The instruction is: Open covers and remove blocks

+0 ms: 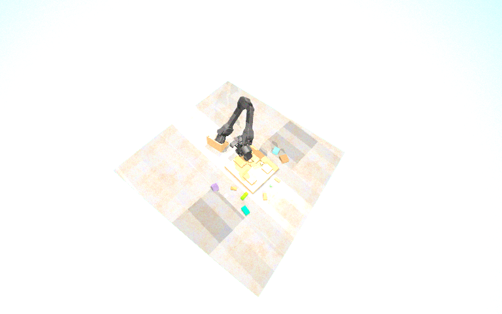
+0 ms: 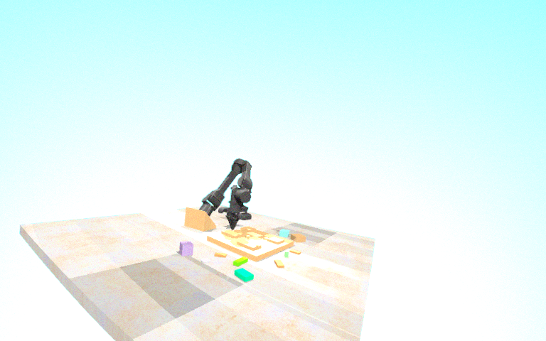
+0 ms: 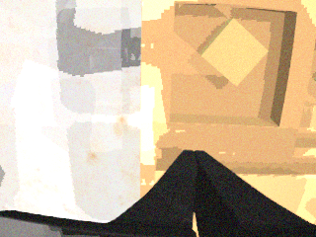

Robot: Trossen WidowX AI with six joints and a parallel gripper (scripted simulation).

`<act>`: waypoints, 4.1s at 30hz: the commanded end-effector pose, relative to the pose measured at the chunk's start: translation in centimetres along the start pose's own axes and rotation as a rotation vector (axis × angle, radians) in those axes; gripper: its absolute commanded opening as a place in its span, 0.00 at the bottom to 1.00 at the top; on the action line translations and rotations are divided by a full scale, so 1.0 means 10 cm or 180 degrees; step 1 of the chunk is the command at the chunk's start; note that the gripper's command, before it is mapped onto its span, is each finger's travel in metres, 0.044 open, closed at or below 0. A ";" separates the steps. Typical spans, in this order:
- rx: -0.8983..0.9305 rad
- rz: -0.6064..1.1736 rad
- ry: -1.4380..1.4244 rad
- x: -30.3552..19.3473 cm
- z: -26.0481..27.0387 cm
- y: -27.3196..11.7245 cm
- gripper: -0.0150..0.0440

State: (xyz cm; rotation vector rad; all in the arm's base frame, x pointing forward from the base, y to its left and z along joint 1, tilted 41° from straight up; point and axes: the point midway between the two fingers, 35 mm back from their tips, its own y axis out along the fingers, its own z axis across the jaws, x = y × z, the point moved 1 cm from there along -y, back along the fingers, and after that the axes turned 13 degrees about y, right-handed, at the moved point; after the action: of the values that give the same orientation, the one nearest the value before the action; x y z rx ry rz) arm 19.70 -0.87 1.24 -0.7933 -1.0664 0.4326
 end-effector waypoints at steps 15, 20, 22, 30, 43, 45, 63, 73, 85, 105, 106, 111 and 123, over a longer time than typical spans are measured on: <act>-0.0014 0.0018 -0.0019 0.00 -0.02 -0.25 0.25; -0.0013 0.0018 -0.0019 0.00 -0.02 -0.31 0.25; -0.0013 0.0017 -0.0019 0.00 -0.01 -0.34 0.25; -0.0003 0.0004 0.0375 -0.02 -0.14 -0.38 0.25; -0.0026 0.0007 0.2331 -0.23 -0.86 -0.53 0.25; -0.0029 0.0006 0.2632 -0.28 -0.97 -0.54 0.25; -0.0054 -0.0011 0.4959 -0.74 -1.72 -0.51 0.25; -0.0054 -0.0011 0.4959 -0.74 -1.72 -0.51 0.25; -0.0054 -0.0011 0.4959 -0.74 -1.72 -0.51 0.25; -0.0055 -0.0012 0.4959 -0.74 -1.73 -0.36 0.25; -0.0055 -0.0012 0.4959 -0.74 -1.73 -0.35 0.25; -0.0055 -0.0013 0.4959 -0.74 -1.74 -0.30 0.25; -0.0054 -0.0014 0.4959 -0.75 -1.74 -0.18 0.25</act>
State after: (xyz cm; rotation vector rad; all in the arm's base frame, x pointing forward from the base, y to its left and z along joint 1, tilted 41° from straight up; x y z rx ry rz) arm 32.02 -13.73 -5.89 -0.8477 0.3802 -0.2512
